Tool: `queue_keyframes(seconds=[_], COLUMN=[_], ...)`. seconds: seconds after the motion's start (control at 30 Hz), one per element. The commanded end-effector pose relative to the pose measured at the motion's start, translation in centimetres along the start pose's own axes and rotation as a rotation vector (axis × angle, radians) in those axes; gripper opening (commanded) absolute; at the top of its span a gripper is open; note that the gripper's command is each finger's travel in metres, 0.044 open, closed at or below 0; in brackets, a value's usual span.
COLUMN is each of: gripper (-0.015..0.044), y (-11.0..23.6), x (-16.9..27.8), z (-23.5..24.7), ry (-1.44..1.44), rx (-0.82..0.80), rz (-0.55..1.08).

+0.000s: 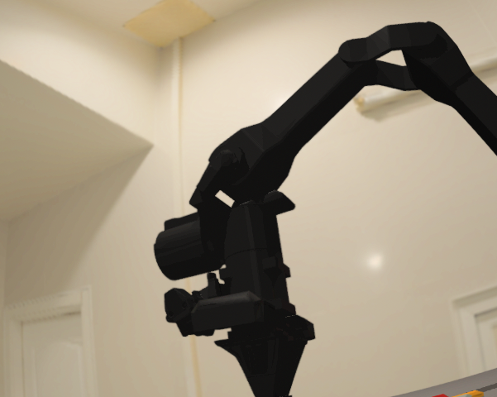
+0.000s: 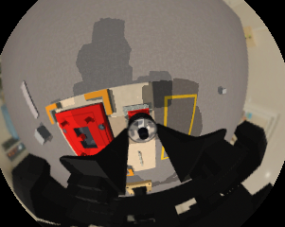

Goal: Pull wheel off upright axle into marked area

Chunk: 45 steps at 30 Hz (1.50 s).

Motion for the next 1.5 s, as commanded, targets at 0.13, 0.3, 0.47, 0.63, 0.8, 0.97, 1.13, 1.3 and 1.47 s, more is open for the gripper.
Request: queue_keyframes(seconds=[0.13,0.3,0.47,0.63,0.8,0.97,1.13,1.3,1.47], gripper=[0.0,0.0,0.0,0.0,0.0,0.0,0.0,0.0,0.0], y=[0.3,0.5,0.6,0.8,1.0,1.1,1.3,1.4,1.6], x=[0.0,0.0,0.0,0.0,0.0,0.0,0.0,0.0,0.0], z=[0.0,0.0,0.0,0.0,0.0,0.0,0.0,0.0,0.0], ry=[0.0,0.001,0.001,0.001,0.001,0.001,0.001,0.001,0.001], rx=[-0.001,-0.001,-0.001,-0.001,-0.001,-0.001,-0.001,-0.001,-0.001], rz=[0.0,-0.001,-0.001,-0.002,-0.002,-0.003,-0.003,-0.004,-0.005])
Point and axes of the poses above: the point midway between the two fingers, 35 mm back from their tips, its own y axis back along the fingers, its own z axis across the jaws, x = y × z, the point moved 4 cm from there along y, back along the fingers, and after that the axes turned 9 degrees about y, right-handed, at the moved point
